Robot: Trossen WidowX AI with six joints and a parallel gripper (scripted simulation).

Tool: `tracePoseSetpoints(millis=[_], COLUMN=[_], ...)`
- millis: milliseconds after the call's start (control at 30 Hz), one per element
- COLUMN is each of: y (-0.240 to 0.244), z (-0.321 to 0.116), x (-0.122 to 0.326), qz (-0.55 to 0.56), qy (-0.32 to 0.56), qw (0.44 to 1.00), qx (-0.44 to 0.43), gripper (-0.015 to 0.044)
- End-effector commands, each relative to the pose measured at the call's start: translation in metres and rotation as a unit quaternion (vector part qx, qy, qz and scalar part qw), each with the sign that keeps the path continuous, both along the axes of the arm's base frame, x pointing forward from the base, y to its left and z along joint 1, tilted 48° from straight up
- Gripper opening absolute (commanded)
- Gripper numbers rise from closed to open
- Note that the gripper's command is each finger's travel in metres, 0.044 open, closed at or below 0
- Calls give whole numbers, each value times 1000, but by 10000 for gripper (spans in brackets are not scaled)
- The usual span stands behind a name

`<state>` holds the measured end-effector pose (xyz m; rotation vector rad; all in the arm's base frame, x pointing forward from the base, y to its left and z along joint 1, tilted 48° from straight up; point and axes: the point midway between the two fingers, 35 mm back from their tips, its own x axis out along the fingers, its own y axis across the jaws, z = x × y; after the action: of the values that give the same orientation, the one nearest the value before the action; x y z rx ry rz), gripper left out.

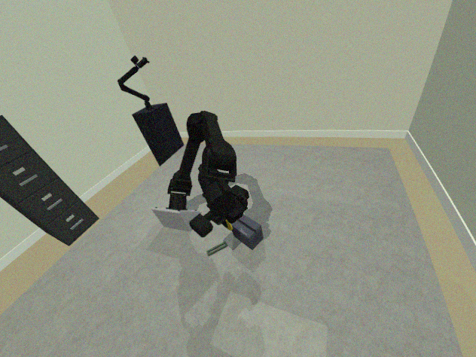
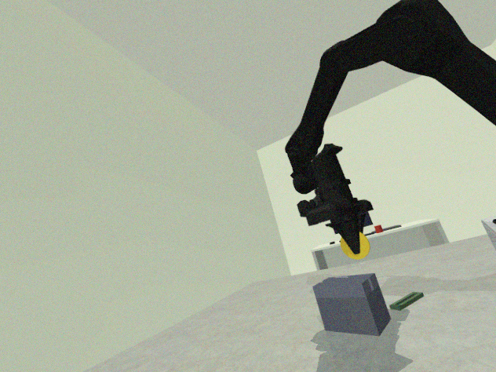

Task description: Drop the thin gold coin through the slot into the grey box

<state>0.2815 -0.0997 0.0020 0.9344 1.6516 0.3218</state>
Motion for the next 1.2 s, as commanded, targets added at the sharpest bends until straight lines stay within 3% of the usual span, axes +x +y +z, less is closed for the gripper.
tracePoseSetpoints(millis=[0,600,1167], y=[6,31,30], z=[6,28,26], x=[9,38,36], qz=[-1,-3,-2], qy=[-1,3,3], qw=[1000,1000,1000], qx=[1,9,7], gripper=[0,0,0])
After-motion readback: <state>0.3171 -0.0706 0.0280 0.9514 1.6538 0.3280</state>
